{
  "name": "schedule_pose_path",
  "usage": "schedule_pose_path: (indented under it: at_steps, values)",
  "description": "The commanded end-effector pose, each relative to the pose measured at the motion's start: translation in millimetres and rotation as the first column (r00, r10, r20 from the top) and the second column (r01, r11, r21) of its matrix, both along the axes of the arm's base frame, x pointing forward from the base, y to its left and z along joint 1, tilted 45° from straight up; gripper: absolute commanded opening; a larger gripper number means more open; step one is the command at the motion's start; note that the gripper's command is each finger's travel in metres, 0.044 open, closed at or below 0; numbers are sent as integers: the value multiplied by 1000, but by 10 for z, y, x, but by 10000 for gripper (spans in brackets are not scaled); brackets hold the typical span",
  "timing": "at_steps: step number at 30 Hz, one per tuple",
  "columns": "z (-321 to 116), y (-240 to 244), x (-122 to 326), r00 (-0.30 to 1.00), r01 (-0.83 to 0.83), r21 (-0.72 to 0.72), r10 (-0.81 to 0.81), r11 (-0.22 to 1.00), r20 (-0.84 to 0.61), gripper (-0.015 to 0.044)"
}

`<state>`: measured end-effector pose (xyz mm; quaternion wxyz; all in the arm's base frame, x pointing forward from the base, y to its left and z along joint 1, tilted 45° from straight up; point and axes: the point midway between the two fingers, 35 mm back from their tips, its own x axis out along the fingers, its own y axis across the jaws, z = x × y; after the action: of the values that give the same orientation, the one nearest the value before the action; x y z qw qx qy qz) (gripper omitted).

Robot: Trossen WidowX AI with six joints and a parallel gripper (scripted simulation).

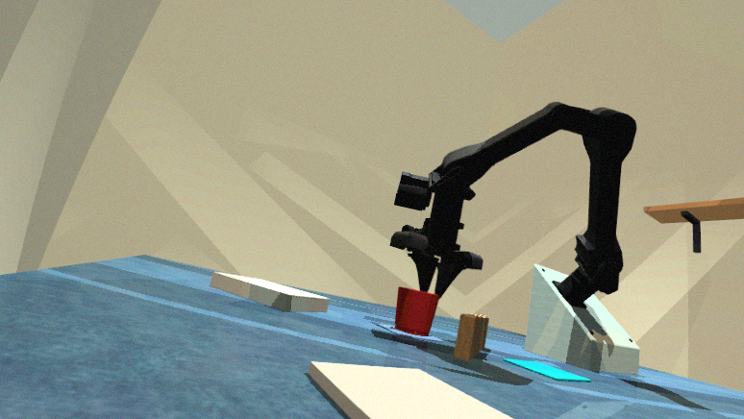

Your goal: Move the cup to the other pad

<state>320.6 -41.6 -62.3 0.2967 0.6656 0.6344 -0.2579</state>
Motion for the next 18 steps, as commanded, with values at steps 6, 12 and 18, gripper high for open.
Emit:
schedule_pose_path:
  at_steps: [6, 12, 18]
  values:
    - [-117, 141, -14, 1000, -3, 9, 3, 1000, -9, 148]
    - [-181, 212, -14, 1000, -3, 10, 3, 1000, -9, 148]
    - [-206, 241, -15, 1000, -3, 10, 3, 1000, -9, 148]
